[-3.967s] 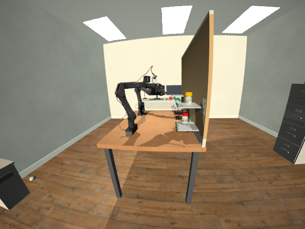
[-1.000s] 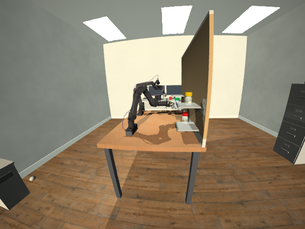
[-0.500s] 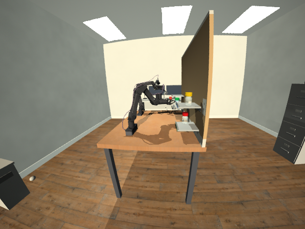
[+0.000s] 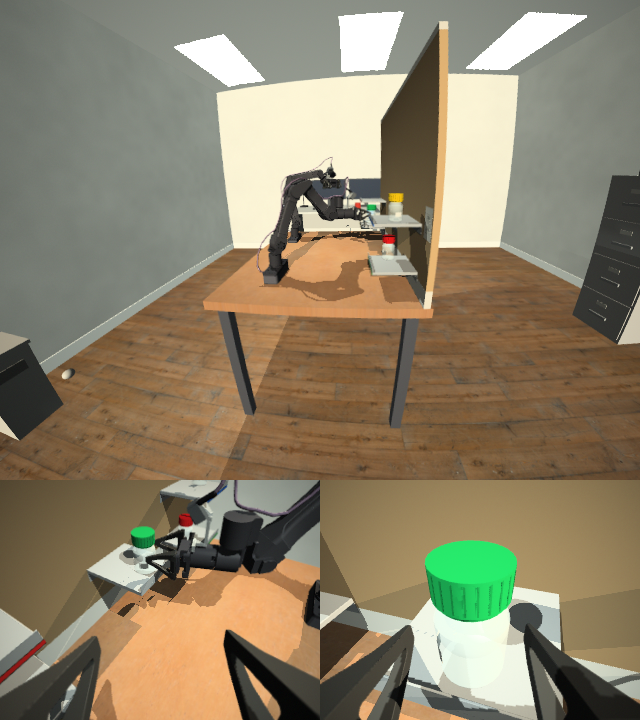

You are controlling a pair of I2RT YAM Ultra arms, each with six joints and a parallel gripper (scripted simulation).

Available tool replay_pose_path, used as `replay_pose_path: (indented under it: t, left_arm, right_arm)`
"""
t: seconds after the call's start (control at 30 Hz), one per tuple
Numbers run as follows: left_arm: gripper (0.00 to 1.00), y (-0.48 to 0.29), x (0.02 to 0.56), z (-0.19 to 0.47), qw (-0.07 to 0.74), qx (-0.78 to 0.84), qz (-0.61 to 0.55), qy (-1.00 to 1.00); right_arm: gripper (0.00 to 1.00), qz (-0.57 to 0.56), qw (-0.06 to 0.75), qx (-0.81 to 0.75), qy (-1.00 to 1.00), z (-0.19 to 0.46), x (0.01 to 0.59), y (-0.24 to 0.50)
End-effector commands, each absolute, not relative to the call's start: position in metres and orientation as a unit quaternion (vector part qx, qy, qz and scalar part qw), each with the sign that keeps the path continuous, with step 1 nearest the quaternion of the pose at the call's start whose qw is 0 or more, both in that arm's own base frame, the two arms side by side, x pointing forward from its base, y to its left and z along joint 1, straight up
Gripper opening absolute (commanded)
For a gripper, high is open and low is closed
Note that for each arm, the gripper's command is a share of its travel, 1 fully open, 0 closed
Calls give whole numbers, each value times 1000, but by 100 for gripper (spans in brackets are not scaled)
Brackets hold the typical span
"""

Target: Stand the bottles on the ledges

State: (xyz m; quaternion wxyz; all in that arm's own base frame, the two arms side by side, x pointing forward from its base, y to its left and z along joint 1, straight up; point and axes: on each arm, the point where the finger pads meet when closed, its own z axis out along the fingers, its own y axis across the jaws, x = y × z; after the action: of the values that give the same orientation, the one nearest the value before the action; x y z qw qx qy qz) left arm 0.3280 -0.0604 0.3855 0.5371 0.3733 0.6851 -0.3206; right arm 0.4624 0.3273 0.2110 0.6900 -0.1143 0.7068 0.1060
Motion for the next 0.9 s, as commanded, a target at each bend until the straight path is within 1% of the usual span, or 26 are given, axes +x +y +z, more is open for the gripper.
replay_pose_path:
  t: [0.0, 0.43, 0.77, 0.8, 0.87]
  left_arm:
    - [89, -62, 323, 394, 542, 378, -327, 676]
    - [89, -62, 323, 394, 542, 378, -327, 676]
    - [89, -62, 323, 394, 542, 378, -327, 676]
    - [89, -62, 323, 394, 542, 378, -327, 676]
    - [89, -62, 323, 394, 542, 378, -327, 676]
  right_arm:
    - [81, 113, 701, -109, 695, 230, 474, 331]
    - [81, 113, 702, -109, 695, 230, 489, 336]
    - [81, 116, 705, -107, 692, 233, 488, 336]
    - [72, 116, 705, -107, 692, 233, 488, 336]
    - [72, 115, 705, -106, 692, 233, 485, 336]
